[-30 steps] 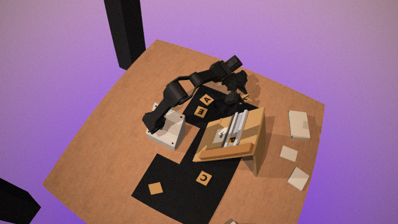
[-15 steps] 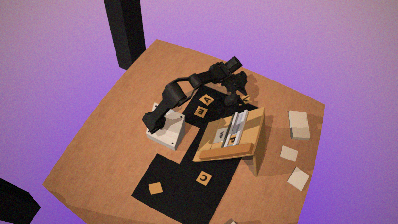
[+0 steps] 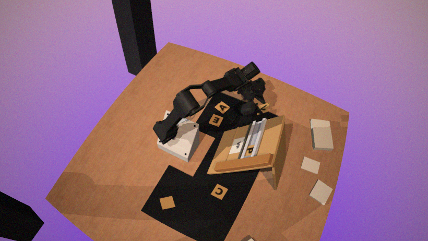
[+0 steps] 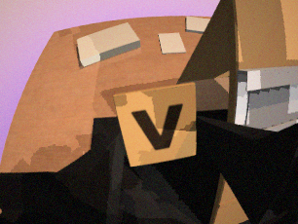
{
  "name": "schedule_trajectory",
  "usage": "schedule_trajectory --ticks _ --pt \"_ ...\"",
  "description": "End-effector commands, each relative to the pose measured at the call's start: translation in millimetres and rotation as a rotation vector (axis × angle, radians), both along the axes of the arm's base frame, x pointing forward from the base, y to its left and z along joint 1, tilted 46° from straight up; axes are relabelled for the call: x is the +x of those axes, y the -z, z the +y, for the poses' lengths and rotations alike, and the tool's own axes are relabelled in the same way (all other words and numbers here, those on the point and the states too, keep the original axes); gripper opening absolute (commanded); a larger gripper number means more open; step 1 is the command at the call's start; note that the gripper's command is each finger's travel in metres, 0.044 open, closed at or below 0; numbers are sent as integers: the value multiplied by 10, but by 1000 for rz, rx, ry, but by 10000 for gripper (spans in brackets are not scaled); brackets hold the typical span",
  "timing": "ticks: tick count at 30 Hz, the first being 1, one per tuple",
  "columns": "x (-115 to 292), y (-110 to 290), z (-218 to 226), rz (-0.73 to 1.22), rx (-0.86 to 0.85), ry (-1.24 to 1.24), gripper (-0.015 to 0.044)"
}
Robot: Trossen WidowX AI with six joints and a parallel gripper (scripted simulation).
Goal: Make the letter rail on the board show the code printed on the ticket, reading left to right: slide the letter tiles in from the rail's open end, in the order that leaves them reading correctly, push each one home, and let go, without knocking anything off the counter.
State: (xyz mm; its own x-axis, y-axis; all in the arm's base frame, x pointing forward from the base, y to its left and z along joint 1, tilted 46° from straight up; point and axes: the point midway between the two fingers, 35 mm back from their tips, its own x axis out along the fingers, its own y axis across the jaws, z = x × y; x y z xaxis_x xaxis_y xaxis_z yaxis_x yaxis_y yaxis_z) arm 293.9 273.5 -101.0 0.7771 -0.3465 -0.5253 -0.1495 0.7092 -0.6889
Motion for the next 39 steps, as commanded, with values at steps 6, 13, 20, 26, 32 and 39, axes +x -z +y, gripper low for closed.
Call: schedule_trajectory --ticks 6,13,20,26,32,39 --pt "8 -41 -35 -2 -2 -2 0" --pt "13 -65 -61 -2 -2 -2 0" --pt "19 -88 -86 -2 -2 -2 0" --pt "23 -108 -108 -2 -3 -2 0" --pt "28 -128 -130 -2 -3 -2 0" --pt "33 -151 -155 -2 -3 -2 0"
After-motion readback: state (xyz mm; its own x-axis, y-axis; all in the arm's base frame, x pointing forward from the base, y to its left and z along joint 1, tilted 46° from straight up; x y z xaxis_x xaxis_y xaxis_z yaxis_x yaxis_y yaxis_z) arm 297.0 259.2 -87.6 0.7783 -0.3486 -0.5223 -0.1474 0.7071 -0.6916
